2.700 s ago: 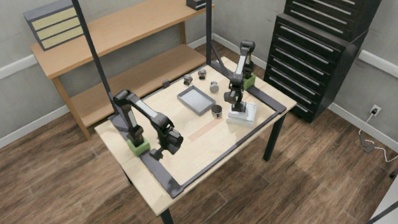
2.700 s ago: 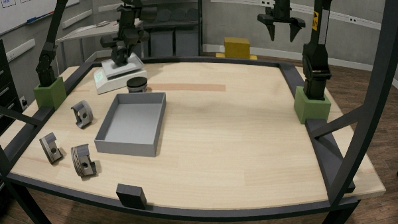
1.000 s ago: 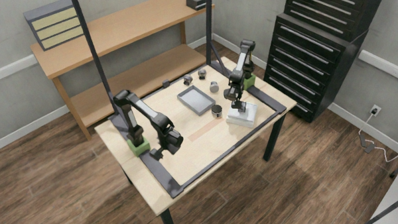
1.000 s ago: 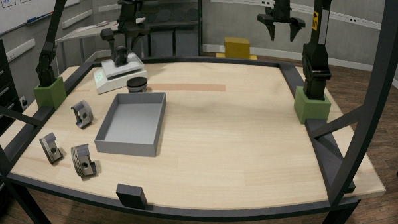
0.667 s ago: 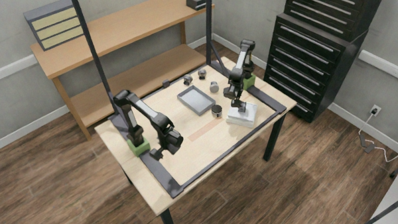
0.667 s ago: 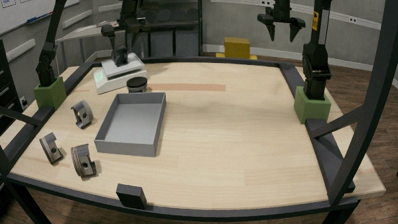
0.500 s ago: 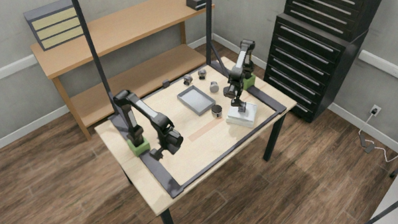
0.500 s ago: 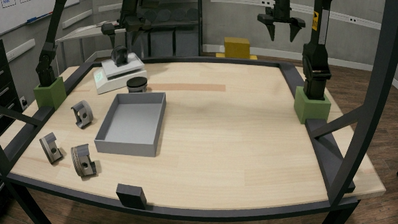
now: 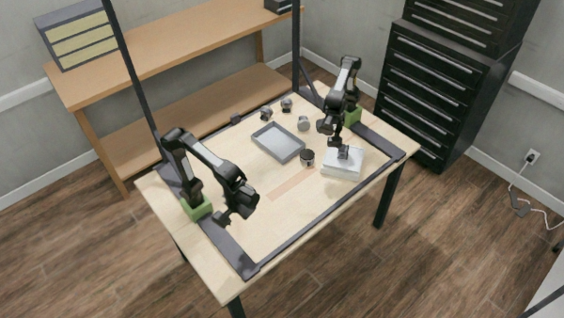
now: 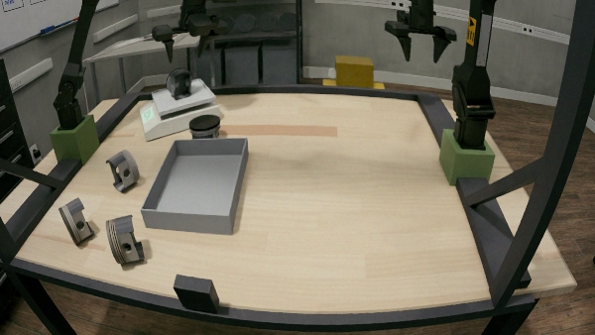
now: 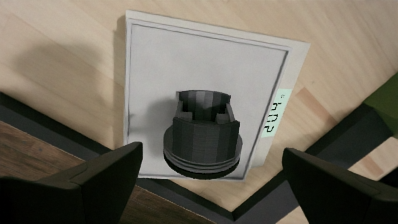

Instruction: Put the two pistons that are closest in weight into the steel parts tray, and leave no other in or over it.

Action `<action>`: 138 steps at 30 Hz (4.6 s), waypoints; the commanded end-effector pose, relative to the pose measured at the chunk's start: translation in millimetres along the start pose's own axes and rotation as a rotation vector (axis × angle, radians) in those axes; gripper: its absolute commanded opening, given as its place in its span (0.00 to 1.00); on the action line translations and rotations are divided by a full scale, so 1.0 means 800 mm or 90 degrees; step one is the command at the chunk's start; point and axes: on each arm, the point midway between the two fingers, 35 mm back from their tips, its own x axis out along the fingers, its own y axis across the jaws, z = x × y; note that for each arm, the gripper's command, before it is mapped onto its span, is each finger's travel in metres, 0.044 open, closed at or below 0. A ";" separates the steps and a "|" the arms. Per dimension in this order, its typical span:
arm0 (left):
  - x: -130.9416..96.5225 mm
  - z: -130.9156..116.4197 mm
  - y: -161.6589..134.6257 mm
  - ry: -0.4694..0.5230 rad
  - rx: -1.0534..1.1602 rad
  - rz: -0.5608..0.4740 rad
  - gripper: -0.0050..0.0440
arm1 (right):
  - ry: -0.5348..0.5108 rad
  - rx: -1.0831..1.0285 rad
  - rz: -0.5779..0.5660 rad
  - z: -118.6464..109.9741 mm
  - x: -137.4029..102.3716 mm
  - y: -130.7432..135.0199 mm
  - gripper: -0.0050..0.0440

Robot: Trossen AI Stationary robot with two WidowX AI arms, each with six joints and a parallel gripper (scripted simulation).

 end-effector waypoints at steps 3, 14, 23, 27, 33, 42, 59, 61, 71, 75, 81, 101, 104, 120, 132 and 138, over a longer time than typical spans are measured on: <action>-0.023 -0.003 0.002 -0.022 -0.084 0.029 0.87 | -0.021 -0.004 0.002 0.007 -0.011 0.001 0.92; -0.016 -0.003 -0.002 -0.046 -0.233 0.017 0.87 | -0.021 -0.004 0.002 0.007 -0.011 0.001 0.92; -0.016 -0.003 -0.002 -0.072 -0.384 0.014 0.87 | -0.021 -0.004 0.002 0.007 -0.011 0.001 0.92; -0.016 -0.003 -0.002 -0.084 -0.451 0.013 0.87 | -0.021 -0.004 0.002 0.007 -0.011 0.001 0.92; -0.016 -0.003 -0.002 -0.096 -0.517 0.012 0.87 | -0.021 -0.004 0.002 0.007 -0.011 0.001 0.92; -0.016 -0.002 -0.002 -0.122 -0.667 0.009 0.87 | -0.021 -0.004 0.002 0.007 -0.011 0.001 0.92; -0.015 -0.002 -0.002 -0.164 -0.917 0.005 0.87 | -0.021 -0.004 0.002 0.007 -0.011 0.001 0.92; -0.013 -0.007 -0.007 -0.165 -0.944 0.003 0.87 | -0.021 -0.004 0.002 0.007 -0.011 0.001 0.92; -0.001 -0.038 -0.044 -0.164 -0.997 -0.004 0.87 | -0.021 -0.004 0.002 0.007 -0.011 0.001 0.92; 0.006 -0.052 -0.063 -0.162 -0.997 -0.004 0.87 | -0.021 -0.004 0.002 0.007 -0.011 0.001 0.92; 0.017 -0.051 -0.078 -0.203 -0.982 0.030 0.87 | -0.021 -0.004 0.002 0.007 -0.011 0.001 0.92; 0.081 -0.048 -0.166 -0.346 -0.916 0.168 0.87 | -0.021 -0.004 0.002 0.007 -0.011 0.001 0.92; 0.083 -0.048 -0.168 -0.347 -0.915 0.169 0.87 | -0.021 -0.004 0.002 0.007 -0.011 0.001 0.92; 0.080 -0.049 -0.163 -0.346 -0.912 0.172 0.87 | -0.021 -0.004 0.002 0.007 -0.011 0.001 0.92; 0.080 -0.049 -0.163 -0.346 -0.914 0.172 0.87 | -0.021 -0.004 0.002 0.007 -0.011 0.001 0.92; 0.079 -0.049 -0.162 -0.346 -0.914 0.173 0.87 | -0.021 -0.004 0.002 0.007 -0.011 0.001 0.92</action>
